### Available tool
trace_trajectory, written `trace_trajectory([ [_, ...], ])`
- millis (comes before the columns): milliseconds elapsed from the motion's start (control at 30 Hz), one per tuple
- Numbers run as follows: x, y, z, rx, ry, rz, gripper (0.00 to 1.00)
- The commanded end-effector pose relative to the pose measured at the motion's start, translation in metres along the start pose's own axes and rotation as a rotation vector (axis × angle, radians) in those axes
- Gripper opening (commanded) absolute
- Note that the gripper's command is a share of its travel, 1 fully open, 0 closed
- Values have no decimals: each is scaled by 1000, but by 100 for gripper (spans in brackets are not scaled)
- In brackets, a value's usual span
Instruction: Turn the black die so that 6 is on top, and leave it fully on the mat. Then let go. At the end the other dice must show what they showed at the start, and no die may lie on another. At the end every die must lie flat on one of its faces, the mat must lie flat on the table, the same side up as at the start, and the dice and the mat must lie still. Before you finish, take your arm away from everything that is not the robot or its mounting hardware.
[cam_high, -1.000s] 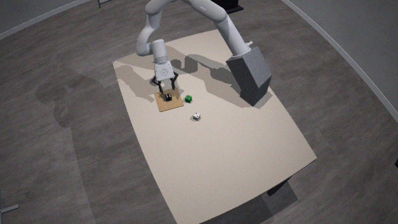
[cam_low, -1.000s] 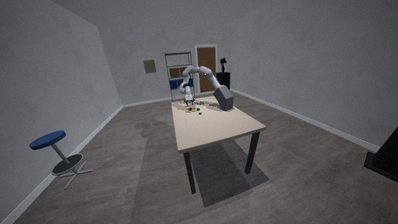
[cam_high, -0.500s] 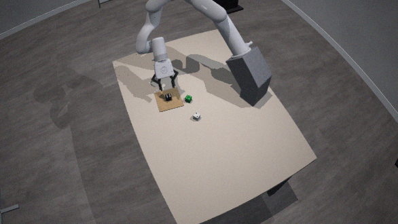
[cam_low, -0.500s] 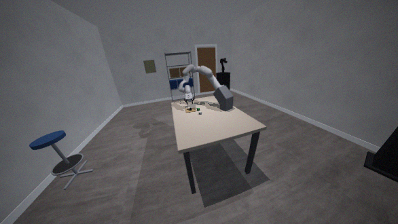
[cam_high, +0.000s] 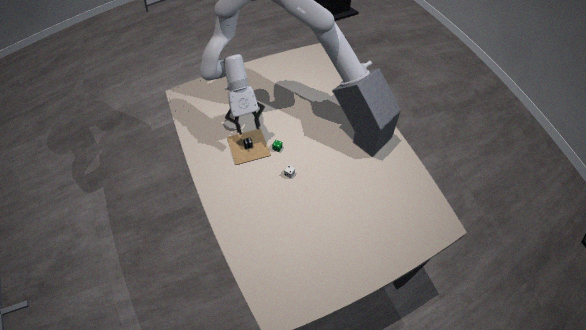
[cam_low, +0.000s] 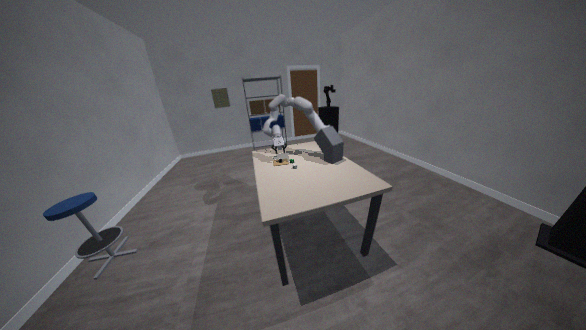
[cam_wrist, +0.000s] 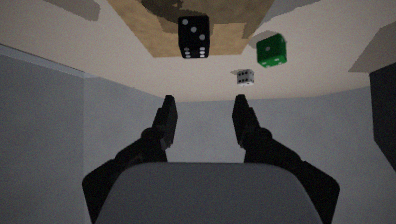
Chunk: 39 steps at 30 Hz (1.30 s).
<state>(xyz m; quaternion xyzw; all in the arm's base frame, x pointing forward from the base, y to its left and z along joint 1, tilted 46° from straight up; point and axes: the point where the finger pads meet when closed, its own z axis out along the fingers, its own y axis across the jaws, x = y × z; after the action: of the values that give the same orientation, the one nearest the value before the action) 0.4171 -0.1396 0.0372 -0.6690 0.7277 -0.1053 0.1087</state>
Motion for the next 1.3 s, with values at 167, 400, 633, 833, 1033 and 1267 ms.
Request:
trace_trajectory([
  [167,-2,11,2,-35,50,4,69],
  [400,0,17,3,-51,115,6,69],
  [633,1,15,2,-43,162,6,69],
  [833,1,6,0,-18,206,3,69],
  [1033,-1,-3,-1,7,231,1,69],
  [1267,-3,-8,-2,20,240,-1,69],
])
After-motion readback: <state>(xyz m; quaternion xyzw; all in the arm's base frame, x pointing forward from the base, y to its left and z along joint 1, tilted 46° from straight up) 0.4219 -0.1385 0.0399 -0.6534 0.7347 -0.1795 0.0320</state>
